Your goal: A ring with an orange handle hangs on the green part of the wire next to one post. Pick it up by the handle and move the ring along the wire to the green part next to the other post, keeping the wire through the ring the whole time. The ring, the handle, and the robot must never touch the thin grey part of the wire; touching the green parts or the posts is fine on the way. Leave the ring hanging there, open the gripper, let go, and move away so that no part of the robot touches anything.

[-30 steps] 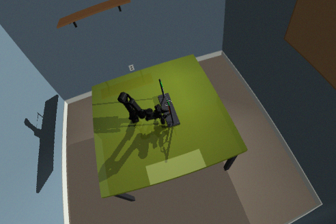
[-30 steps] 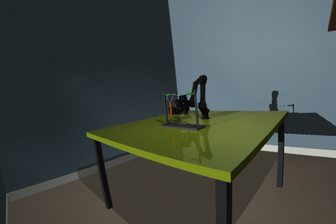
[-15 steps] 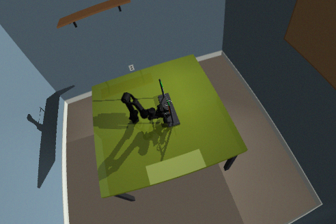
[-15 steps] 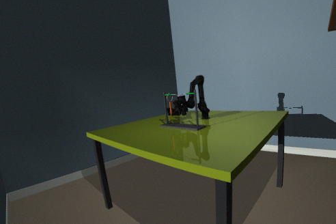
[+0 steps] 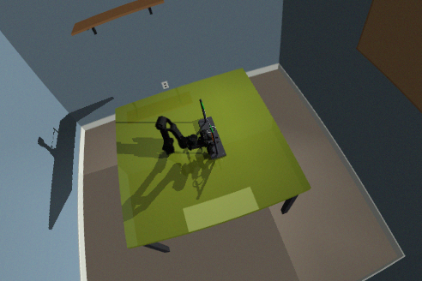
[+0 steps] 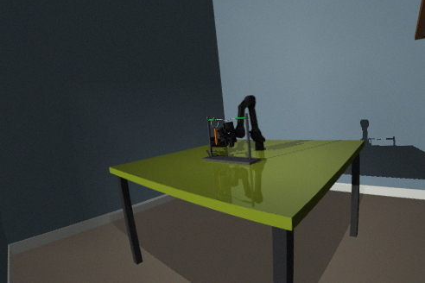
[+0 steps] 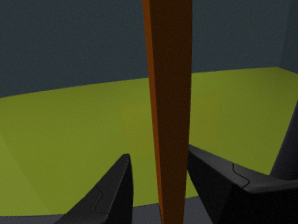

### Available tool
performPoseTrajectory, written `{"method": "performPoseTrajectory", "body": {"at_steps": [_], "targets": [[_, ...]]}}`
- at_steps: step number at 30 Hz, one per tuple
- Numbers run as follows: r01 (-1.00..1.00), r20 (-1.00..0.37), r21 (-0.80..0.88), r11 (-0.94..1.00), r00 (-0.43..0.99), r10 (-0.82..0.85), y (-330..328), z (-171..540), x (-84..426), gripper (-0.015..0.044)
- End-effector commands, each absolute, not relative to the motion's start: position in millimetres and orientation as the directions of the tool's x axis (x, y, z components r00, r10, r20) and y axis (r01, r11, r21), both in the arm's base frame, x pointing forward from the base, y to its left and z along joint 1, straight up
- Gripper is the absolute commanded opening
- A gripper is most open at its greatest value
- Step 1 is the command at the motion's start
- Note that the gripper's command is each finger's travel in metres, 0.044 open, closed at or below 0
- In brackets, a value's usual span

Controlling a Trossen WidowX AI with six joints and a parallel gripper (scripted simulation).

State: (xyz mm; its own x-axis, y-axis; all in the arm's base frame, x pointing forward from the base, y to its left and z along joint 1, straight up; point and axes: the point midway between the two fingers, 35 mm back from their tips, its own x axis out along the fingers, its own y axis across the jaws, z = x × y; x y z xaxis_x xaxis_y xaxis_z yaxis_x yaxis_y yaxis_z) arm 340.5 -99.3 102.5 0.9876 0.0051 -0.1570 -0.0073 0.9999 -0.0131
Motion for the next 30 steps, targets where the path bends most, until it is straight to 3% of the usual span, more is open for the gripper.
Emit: {"method": "performPoseTrajectory", "body": {"at_steps": [1, 15, 27, 30], "targets": [[-0.002, -0.156, -0.009, 1.000, 0.988, 0.001, -100.3, 102.4, 342.1, 0.0160], [-0.002, -0.156, -0.009, 1.000, 0.988, 0.001, -100.3, 102.4, 342.1, 0.0160], [-0.007, -0.158, -0.013, 1.000, 0.987, 0.005, -99.6, 102.1, 341.8, -0.0150], [-0.007, -0.158, -0.013, 1.000, 0.987, 0.005, -99.6, 102.1, 341.8, -0.0150]]}}
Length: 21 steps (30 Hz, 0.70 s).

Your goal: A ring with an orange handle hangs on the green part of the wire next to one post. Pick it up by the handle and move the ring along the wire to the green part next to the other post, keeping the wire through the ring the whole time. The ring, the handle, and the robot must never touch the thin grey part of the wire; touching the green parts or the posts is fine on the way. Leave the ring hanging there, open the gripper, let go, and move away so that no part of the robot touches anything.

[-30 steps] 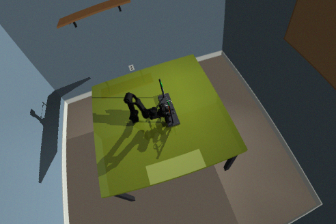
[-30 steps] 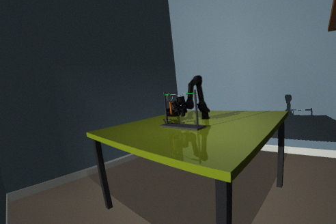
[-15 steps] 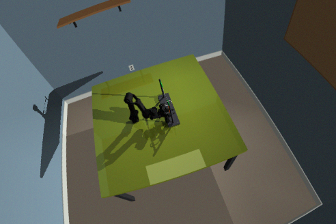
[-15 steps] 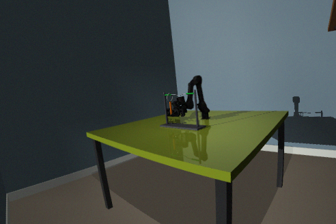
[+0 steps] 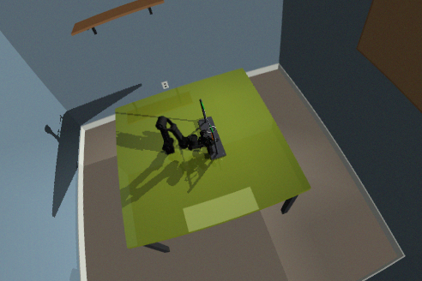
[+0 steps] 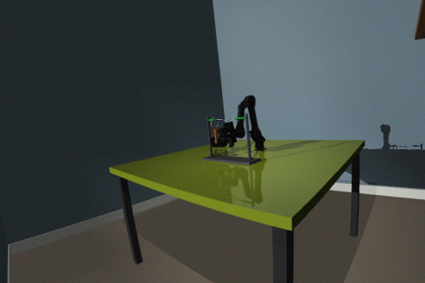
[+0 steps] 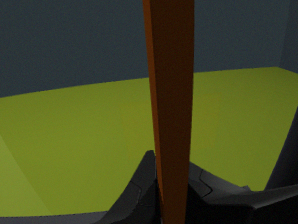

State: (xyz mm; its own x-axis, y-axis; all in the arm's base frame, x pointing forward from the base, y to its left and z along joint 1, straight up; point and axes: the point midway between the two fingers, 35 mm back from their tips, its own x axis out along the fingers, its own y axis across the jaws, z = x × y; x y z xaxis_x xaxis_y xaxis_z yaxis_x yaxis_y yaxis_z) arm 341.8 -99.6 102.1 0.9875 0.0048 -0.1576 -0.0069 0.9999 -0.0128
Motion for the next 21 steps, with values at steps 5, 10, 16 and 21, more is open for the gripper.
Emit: {"method": "performPoseTrajectory", "body": {"at_steps": [5, 10, 16, 21], "targets": [[-0.007, -0.157, -0.013, 1.000, 0.988, 0.005, -100, 104, 342, -0.0150], [-0.008, -0.157, -0.011, 1.000, 0.988, 0.006, -99, 111, 342, -0.0150], [-0.008, -0.157, -0.010, 1.000, 0.988, 0.007, -99, 122, 342, -0.0150], [-0.008, -0.157, -0.009, 1.000, 0.988, 0.007, -99, 124, 342, -0.0150]]}}
